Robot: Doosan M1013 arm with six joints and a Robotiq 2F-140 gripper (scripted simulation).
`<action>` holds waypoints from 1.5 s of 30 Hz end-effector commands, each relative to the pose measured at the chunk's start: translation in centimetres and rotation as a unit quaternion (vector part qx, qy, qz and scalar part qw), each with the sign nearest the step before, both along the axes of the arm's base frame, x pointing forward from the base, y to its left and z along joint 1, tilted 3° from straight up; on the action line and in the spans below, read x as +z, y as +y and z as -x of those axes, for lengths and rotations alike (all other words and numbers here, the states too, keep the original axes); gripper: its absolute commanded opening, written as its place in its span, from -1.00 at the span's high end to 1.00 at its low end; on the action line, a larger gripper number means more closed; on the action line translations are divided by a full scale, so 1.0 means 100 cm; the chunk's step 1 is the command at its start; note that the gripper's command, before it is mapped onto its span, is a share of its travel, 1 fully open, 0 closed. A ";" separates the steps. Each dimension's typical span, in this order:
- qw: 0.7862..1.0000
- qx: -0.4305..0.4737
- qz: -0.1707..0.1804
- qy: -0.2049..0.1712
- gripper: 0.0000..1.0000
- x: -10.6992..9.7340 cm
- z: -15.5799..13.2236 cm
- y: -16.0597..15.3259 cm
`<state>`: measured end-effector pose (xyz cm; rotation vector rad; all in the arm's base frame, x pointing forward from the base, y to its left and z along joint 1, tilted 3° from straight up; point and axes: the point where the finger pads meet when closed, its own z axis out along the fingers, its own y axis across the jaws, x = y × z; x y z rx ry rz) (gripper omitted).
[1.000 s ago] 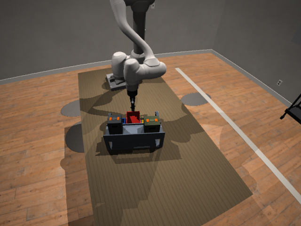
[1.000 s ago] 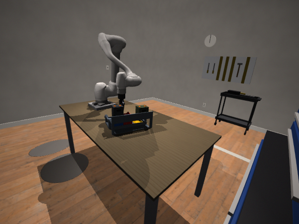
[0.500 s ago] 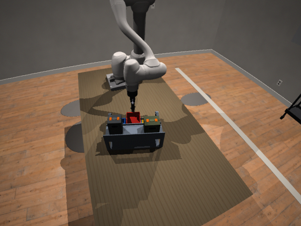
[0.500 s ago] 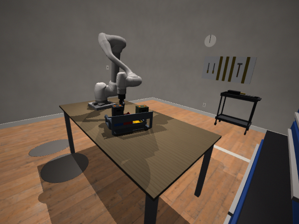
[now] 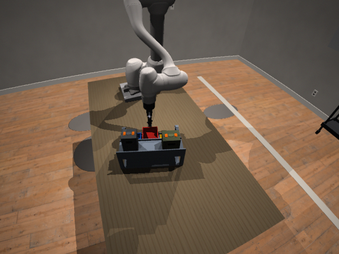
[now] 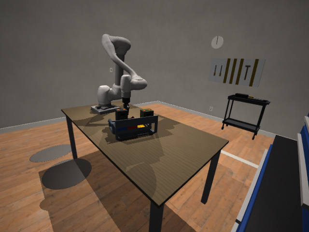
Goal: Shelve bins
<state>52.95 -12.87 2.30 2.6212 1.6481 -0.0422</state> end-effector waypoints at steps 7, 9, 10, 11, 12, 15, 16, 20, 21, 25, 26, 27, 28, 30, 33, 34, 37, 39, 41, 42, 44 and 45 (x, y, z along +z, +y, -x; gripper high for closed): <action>1.000 0.000 0.000 0.000 0.80 0.000 -0.005 -0.002; 1.000 0.000 0.000 0.000 0.80 0.000 -0.007 -0.003; 1.000 0.000 0.000 0.000 0.80 0.000 -0.007 -0.003; 1.000 0.000 0.000 0.000 0.80 0.000 -0.008 -0.004; 1.000 0.000 0.000 0.000 0.80 0.000 -0.009 -0.004; 1.000 0.000 0.000 0.000 0.80 0.000 -0.011 -0.005; 1.000 0.000 0.000 0.000 0.80 0.000 -0.011 -0.005; 1.000 0.000 0.000 0.000 0.80 0.000 -0.013 -0.006; 1.000 0.000 0.000 0.000 0.80 0.000 -0.013 -0.006; 1.000 0.000 0.000 0.000 0.80 0.001 -0.016 -0.008; 1.000 0.000 0.000 0.000 0.80 0.001 -0.017 -0.008; 1.000 0.000 0.000 0.000 0.80 0.001 -0.017 -0.008; 1.000 0.000 0.000 0.000 0.80 0.001 -0.018 -0.008; 1.000 0.000 0.000 0.000 0.80 0.001 -0.019 -0.009; 1.000 0.000 0.000 0.000 0.80 0.001 -0.021 -0.010; 1.000 0.000 0.000 0.000 0.80 0.001 -0.021 -0.010; 1.000 0.000 0.000 0.000 0.80 0.001 -0.023 -0.011; 1.000 0.000 0.000 0.000 0.80 0.001 -0.023 -0.011; 1.000 0.000 0.000 0.000 0.80 0.001 -0.024 -0.012; 1.000 0.000 0.000 0.000 0.80 0.001 -0.025 -0.012; 1.000 0.000 0.000 0.000 0.80 0.001 -0.026 -0.012; 1.000 0.000 0.000 0.000 0.80 0.001 -0.026 -0.013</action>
